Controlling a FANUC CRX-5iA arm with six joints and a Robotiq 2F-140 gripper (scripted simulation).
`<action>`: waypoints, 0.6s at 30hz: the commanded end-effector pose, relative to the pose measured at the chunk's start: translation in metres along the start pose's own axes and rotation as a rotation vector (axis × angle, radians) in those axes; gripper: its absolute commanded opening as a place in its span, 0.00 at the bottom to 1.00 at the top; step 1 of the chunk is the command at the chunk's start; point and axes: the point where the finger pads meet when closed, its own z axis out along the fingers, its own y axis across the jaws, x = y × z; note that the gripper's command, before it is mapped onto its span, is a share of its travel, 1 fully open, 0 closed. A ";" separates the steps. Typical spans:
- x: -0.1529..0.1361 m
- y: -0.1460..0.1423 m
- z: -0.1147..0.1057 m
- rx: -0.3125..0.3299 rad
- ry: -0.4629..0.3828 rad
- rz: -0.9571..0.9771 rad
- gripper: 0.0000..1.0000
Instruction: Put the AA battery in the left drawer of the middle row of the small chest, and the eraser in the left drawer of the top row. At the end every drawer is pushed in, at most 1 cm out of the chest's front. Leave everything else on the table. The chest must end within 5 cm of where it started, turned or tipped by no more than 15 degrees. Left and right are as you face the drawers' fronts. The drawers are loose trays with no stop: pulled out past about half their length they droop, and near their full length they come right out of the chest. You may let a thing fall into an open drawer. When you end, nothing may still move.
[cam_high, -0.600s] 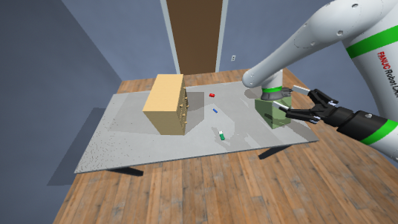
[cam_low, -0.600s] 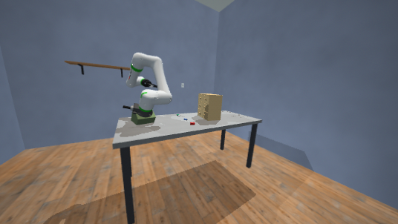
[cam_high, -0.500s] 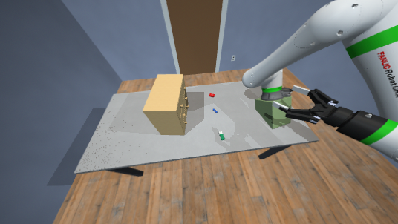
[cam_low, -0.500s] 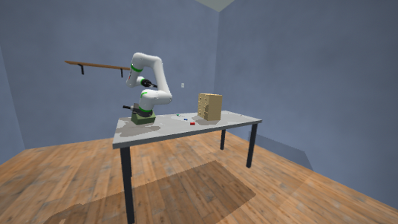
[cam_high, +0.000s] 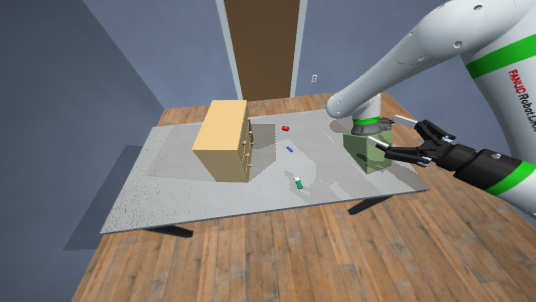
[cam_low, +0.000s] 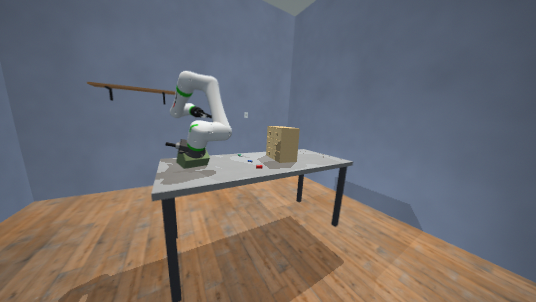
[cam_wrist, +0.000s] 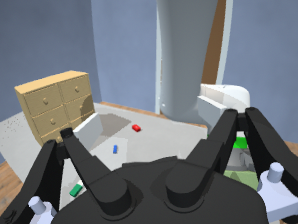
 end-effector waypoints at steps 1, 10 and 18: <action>0.000 -0.002 0.001 -0.001 -0.013 0.000 1.00; 0.013 -0.090 0.051 -0.061 -0.527 0.063 1.00; 0.031 -0.134 0.079 -0.111 -0.868 0.171 1.00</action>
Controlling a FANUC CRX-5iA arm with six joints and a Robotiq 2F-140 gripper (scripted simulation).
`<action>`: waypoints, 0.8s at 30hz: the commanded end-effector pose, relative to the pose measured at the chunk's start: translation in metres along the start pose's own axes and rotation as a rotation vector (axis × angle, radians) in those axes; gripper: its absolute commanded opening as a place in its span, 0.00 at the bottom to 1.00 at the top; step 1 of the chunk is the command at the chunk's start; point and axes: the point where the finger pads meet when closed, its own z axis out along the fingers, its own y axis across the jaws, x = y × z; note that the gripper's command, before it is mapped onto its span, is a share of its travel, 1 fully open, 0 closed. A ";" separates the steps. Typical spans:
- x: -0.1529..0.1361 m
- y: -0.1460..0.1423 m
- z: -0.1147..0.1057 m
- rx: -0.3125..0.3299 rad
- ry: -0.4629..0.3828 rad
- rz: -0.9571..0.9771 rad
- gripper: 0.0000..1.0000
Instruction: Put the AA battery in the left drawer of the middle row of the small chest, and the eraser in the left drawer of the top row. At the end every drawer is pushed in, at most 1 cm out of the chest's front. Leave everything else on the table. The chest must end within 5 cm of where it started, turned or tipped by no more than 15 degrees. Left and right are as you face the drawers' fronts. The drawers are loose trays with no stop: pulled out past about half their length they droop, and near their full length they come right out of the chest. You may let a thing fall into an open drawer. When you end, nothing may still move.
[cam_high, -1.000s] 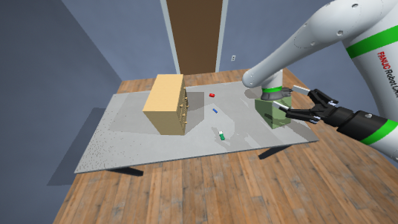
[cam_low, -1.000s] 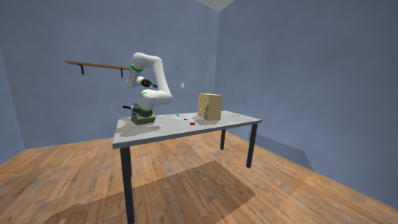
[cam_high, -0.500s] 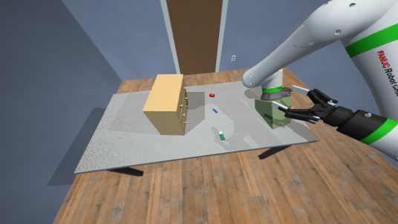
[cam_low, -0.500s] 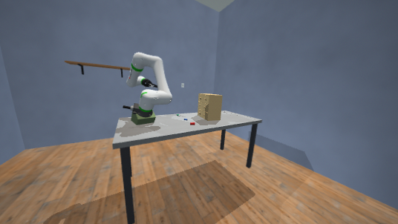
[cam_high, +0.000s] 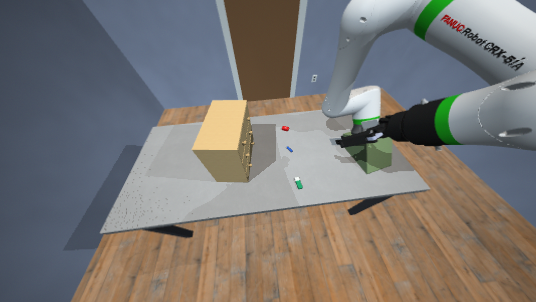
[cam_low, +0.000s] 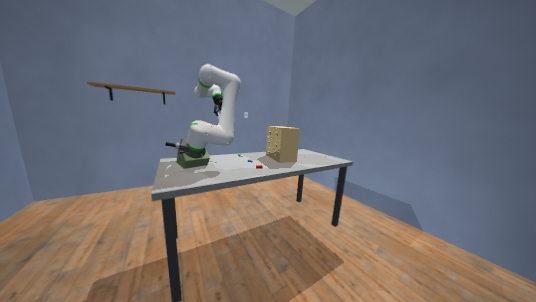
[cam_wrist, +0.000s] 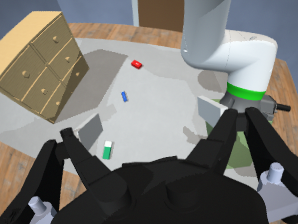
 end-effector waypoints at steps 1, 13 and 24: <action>0.030 -0.056 0.010 -0.019 -0.265 0.087 1.00; 0.110 -0.132 0.031 -0.025 -0.670 0.340 1.00; 0.119 -0.138 0.034 -0.023 -0.700 0.365 1.00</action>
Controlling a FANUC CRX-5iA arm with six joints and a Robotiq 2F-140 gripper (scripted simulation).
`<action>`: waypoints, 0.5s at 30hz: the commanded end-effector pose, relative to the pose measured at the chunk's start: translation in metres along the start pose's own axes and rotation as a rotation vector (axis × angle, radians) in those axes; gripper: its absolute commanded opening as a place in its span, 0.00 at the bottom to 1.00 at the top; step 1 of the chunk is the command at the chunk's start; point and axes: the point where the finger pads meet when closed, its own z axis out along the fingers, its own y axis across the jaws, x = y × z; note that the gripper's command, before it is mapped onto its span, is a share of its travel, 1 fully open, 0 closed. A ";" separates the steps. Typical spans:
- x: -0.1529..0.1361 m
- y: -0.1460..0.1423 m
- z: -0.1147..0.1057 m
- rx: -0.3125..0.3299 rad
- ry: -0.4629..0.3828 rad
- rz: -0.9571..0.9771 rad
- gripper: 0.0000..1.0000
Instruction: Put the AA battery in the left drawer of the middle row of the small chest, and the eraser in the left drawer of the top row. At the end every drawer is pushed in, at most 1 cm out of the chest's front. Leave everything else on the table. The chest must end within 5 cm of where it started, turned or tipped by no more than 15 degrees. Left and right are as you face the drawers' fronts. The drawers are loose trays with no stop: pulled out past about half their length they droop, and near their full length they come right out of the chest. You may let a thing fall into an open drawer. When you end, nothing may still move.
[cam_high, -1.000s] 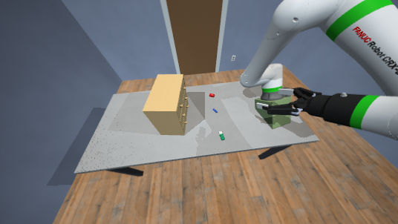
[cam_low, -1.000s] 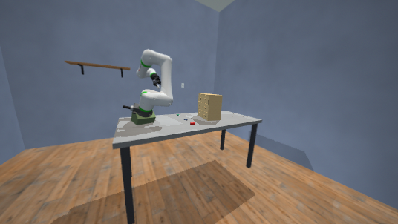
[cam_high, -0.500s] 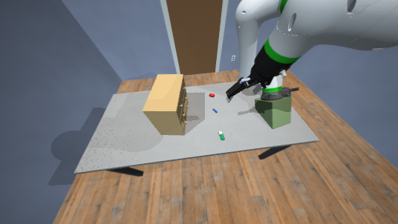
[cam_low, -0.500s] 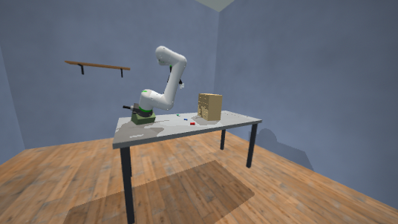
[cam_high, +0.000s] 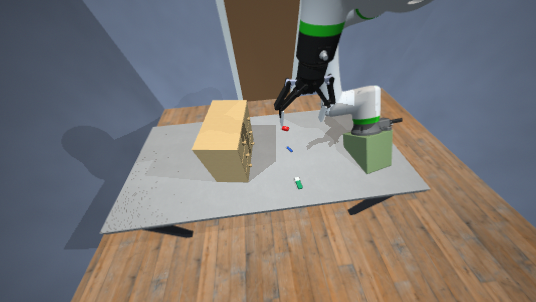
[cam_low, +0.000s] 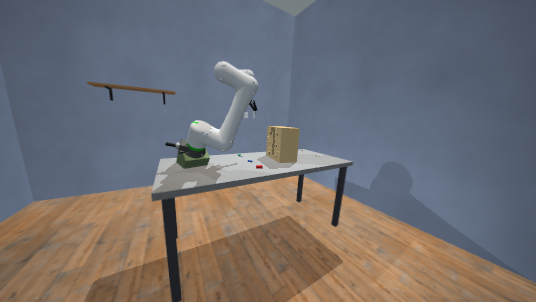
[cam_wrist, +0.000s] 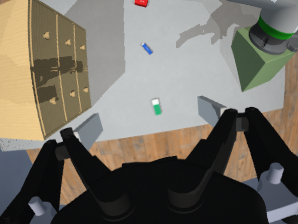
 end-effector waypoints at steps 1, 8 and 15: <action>0.000 0.000 0.000 0.000 -0.001 0.000 1.00; 0.000 -0.001 0.006 0.001 0.000 -0.082 1.00; -0.002 -0.004 0.049 0.002 0.003 -0.498 1.00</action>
